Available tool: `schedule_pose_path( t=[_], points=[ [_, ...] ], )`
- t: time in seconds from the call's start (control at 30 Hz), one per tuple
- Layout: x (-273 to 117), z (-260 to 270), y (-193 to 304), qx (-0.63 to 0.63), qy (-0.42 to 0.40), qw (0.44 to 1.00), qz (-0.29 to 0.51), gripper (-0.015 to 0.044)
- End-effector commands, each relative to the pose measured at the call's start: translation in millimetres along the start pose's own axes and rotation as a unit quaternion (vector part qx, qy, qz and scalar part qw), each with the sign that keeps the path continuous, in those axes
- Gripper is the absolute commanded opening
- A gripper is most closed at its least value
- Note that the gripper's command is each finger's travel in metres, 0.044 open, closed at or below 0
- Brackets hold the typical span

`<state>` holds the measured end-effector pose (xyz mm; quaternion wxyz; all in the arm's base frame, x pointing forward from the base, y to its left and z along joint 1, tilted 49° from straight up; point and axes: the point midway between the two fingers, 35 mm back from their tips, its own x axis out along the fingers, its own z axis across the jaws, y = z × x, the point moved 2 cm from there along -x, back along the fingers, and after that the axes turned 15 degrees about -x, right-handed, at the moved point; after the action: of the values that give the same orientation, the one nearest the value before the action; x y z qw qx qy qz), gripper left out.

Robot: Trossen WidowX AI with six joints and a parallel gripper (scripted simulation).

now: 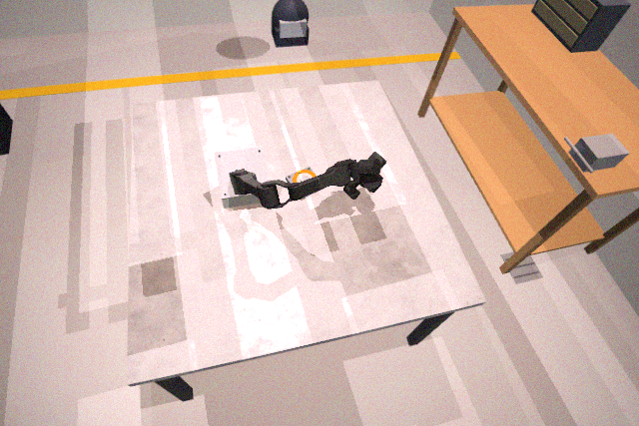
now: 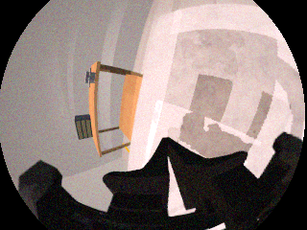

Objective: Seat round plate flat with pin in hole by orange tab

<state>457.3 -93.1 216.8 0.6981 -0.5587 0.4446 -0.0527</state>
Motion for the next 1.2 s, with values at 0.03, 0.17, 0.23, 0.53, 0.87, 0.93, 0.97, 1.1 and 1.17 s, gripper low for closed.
schedule_pose_path(
  t=[0.03, 0.17, 0.23, 0.53, 0.87, 0.93, 0.97, 1.1, 1.17],
  points=[
    [17, -3, 77, -0.134, 0.057, 0.984, 0.099, 0.0000],
    [18, -25, 168, -0.327, 0.124, 0.910, 0.221, 0.0000],
    [11, -42, 205, -0.426, 0.152, 0.848, 0.276, 0.0000],
    [3, -56, 236, -0.516, 0.176, 0.773, 0.323, 0.0000],
    [37, -81, 251, -0.516, 0.176, 0.773, 0.323, 0.0000],
    [40, -83, 252, -0.516, 0.177, 0.773, 0.323, 0.0000],
    [40, -83, 252, -0.516, 0.177, 0.773, 0.323, 0.0000],
    [40, -81, 253, -0.516, 0.177, 0.773, 0.323, 0.0000],
    [41, -80, 255, -0.516, 0.176, 0.773, 0.323, 0.0000]
  ],
)
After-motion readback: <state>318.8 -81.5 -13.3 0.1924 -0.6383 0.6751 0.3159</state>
